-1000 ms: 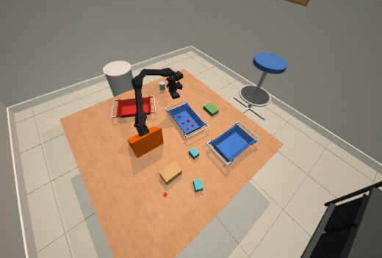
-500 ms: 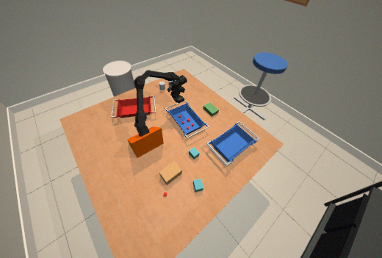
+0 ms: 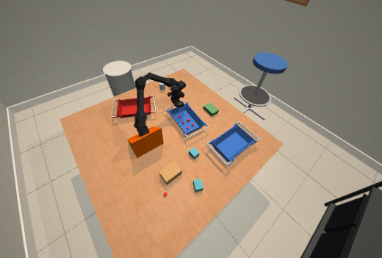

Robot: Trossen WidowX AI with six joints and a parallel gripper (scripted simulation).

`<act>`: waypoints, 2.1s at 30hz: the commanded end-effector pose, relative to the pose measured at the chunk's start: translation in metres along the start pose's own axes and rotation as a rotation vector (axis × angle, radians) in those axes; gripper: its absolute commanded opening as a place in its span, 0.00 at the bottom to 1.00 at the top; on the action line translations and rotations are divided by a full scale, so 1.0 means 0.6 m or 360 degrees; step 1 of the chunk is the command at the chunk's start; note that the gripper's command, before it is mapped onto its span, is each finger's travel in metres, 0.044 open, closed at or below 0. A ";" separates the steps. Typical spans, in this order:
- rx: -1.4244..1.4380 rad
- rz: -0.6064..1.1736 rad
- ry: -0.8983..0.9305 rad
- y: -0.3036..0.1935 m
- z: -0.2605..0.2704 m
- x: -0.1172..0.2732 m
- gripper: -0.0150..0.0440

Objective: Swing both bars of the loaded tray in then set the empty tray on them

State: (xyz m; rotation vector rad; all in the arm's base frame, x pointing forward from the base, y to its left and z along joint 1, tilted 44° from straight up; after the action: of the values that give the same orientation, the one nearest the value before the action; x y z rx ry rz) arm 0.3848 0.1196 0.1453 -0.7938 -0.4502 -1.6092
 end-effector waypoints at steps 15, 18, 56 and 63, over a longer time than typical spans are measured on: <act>-0.0008 -0.0016 -0.0007 0.012 -0.062 0.058 0.40; -0.0008 -0.0016 -0.0007 0.014 -0.071 0.058 0.40; -0.0019 -0.0014 -0.0019 0.022 -0.121 0.087 0.40; -0.0019 -0.0014 -0.0019 0.022 -0.121 0.087 0.40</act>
State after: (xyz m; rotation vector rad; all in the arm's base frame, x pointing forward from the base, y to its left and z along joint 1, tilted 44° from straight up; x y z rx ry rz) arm 0.3779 0.0314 0.1302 -0.8098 -0.4551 -1.6135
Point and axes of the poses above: the point midway between the two fingers, 35 mm back from their tips, its own x axis back along the fingers, its own z axis across the jaws, y = z × x, the point moved 7 cm from there along x, back along the fingers, and after that the axes turned 10 degrees about -x, right-handed, at the moved point
